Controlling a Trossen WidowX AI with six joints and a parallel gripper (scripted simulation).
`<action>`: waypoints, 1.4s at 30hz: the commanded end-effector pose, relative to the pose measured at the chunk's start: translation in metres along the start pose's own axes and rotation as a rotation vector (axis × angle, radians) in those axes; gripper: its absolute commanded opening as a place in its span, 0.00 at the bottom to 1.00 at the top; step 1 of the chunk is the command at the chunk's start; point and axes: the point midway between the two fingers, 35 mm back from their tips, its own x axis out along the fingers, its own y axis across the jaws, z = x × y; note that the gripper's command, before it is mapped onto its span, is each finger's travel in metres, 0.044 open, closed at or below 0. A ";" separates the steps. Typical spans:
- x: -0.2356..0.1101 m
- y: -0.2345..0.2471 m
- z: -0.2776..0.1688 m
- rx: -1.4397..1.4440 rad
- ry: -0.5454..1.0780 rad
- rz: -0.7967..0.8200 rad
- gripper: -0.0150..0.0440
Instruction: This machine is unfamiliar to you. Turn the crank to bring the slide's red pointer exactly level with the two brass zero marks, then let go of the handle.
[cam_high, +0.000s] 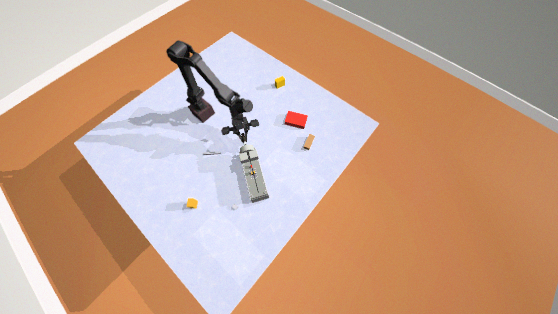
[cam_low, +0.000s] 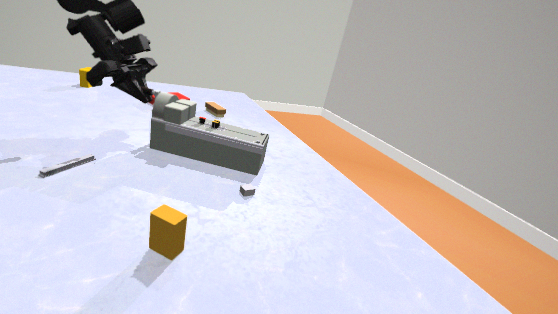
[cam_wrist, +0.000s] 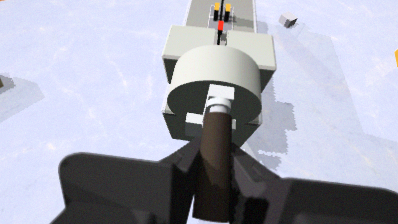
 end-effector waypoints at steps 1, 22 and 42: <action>0.000 0.000 0.000 0.006 -0.003 -0.003 0.25; 0.001 -0.013 -0.002 0.006 -0.003 -0.004 0.25; 0.005 -0.019 -0.005 0.005 -0.003 -0.004 0.25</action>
